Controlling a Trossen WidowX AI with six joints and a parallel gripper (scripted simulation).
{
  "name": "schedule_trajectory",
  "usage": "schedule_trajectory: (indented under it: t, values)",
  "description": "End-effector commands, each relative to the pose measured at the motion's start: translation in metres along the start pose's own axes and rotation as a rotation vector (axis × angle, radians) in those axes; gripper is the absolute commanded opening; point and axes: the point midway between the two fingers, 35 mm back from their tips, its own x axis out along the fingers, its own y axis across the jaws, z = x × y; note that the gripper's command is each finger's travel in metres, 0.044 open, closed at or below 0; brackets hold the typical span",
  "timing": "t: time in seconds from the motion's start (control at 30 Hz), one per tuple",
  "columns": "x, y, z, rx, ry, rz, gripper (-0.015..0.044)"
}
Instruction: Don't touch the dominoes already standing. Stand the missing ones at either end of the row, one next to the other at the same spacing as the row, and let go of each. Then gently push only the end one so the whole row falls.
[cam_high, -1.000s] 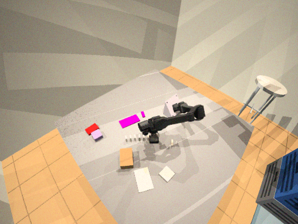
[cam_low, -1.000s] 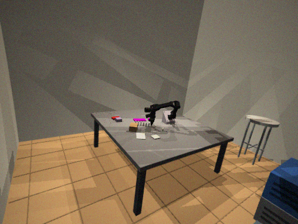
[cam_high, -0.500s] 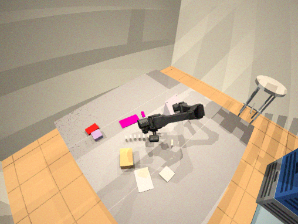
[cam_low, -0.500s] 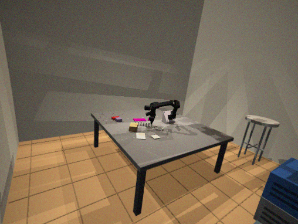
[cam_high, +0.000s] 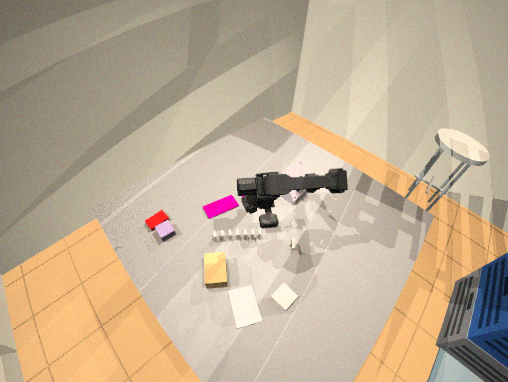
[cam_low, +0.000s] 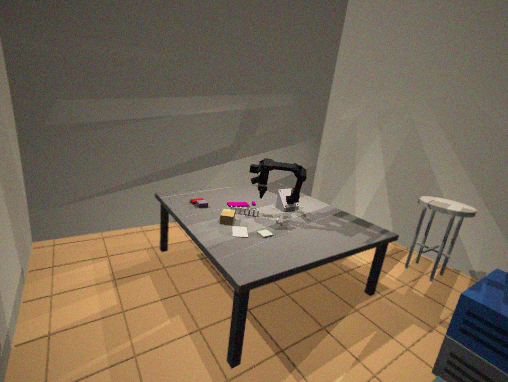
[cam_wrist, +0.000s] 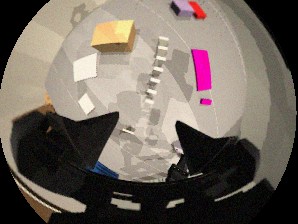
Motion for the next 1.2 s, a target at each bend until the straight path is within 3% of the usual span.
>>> schedule_trajectory:
  t: [0.0, 0.07, 0.33, 0.87, 1.17]
  values:
    - [0.019, 0.033, -0.036, -0.387, 0.013, -0.012, 0.0440]
    - [0.033, 0.051, -0.062, -0.666, 0.017, -0.010, 0.0440]
    - [0.064, 0.077, -0.125, -1.299, 0.033, 0.024, 0.0440]
    - [0.065, 0.076, -0.128, -1.310, 0.033, 0.025, 0.0440]
    - [0.127, 0.076, -0.131, -1.310, 0.032, 0.027, 0.0440]
